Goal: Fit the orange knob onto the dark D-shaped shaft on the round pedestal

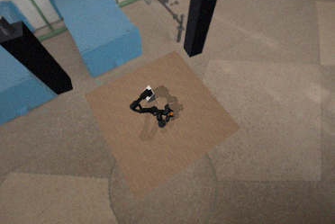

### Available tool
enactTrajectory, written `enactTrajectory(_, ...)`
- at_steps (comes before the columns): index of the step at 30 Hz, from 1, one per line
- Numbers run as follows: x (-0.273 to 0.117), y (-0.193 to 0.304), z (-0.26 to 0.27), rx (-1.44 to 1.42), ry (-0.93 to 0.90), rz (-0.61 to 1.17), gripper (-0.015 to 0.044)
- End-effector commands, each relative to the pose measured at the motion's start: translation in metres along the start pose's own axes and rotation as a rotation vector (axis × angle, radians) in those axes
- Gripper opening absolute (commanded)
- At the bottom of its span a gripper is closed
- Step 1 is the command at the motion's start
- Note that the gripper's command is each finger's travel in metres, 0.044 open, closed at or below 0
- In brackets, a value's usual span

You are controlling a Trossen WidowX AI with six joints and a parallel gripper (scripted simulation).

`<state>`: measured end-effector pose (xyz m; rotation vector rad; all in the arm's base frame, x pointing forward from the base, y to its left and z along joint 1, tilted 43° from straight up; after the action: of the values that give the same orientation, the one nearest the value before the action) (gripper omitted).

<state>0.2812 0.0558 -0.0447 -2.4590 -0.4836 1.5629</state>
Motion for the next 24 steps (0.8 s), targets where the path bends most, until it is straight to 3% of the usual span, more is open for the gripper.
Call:
enactTrajectory(1, 0.0, 0.0, 0.0, 0.0, 0.0, -0.002, 0.026)
enactTrajectory(6, 0.0, 0.0, 0.0, 0.0, 0.0, -0.002, 0.026)
enactTrajectory(13, 0.0, 0.0, 0.0, 0.0, 0.0, -0.002, 0.044)
enactTrajectory(21, -0.001, -0.002, -0.001, 0.0, 0.0, -0.002, 0.044)
enactTrajectory(24, -0.012, -0.03, -0.01, 0.0, -0.001, -0.001, 0.044)
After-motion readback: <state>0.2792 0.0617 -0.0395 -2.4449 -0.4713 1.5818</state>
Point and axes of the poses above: the point midway between the two fingers, 35 mm back from their tips, its own x axis out along the fingers, its own z axis across the jaws, y = z × x, the point moved 6 cm from there along -x, back along the fingers, and after that the axes turned 13 degrees about -x, right-handed, at the moved point
